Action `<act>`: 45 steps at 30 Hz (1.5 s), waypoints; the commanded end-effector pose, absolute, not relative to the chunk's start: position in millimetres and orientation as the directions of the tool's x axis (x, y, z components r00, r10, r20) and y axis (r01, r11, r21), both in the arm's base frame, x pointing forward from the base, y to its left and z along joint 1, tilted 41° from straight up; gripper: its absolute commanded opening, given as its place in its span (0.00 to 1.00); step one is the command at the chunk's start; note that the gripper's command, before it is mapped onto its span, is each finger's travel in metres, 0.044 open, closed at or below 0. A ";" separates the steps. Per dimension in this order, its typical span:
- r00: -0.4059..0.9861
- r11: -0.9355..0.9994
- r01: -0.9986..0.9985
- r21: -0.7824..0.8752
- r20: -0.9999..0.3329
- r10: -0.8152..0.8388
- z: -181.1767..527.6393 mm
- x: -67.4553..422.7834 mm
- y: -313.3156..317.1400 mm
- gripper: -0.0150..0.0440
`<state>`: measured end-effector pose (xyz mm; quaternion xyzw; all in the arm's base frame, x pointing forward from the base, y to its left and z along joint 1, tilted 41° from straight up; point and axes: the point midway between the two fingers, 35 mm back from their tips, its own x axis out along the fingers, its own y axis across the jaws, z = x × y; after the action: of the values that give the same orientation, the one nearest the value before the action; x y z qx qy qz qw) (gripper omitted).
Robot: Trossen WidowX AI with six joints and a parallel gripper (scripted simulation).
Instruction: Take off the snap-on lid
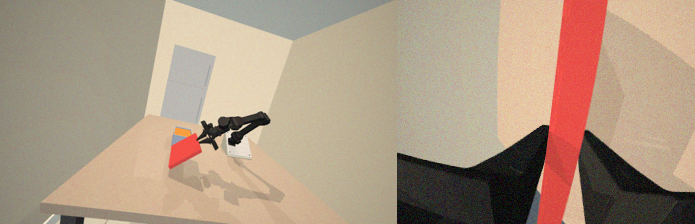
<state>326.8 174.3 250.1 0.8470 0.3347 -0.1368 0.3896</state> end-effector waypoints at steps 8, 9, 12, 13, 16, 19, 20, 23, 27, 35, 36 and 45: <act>0.743 -0.478 0.669 0.569 -0.492 0.453 242.6 327.2 178.6 0.25; 0.743 -0.478 0.669 0.569 -0.492 0.453 242.0 327.1 179.2 0.25; 0.743 -0.478 0.669 0.569 -0.492 0.453 240.2 327.0 180.7 0.25; 0.743 -0.478 0.669 0.569 -0.492 0.453 239.6 327.0 181.2 0.25; 0.743 -0.478 0.669 0.569 -0.492 0.453 237.8 326.9 182.8 0.25; 0.743 -0.478 0.669 0.569 -0.492 0.453 236.0 326.8 184.4 0.25; 0.743 -0.478 0.669 0.569 -0.492 0.453 235.4 326.8 184.9 0.25; 0.743 -0.479 0.669 0.569 -0.492 0.453 233.6 326.7 186.5 0.25; 0.743 -0.479 0.669 0.569 -0.492 0.454 231.2 326.6 188.6 0.25; 0.743 -0.479 0.669 0.569 -0.492 0.454 226.4 326.4 192.8 0.25; 0.743 -0.479 0.669 0.569 -0.492 0.454 225.8 326.3 193.3 0.25; 0.743 -0.479 0.669 0.569 -0.492 0.454 220.4 326.1 198.0 0.25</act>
<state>327.3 195.7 226.5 0.8502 0.3281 -0.1339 0.3894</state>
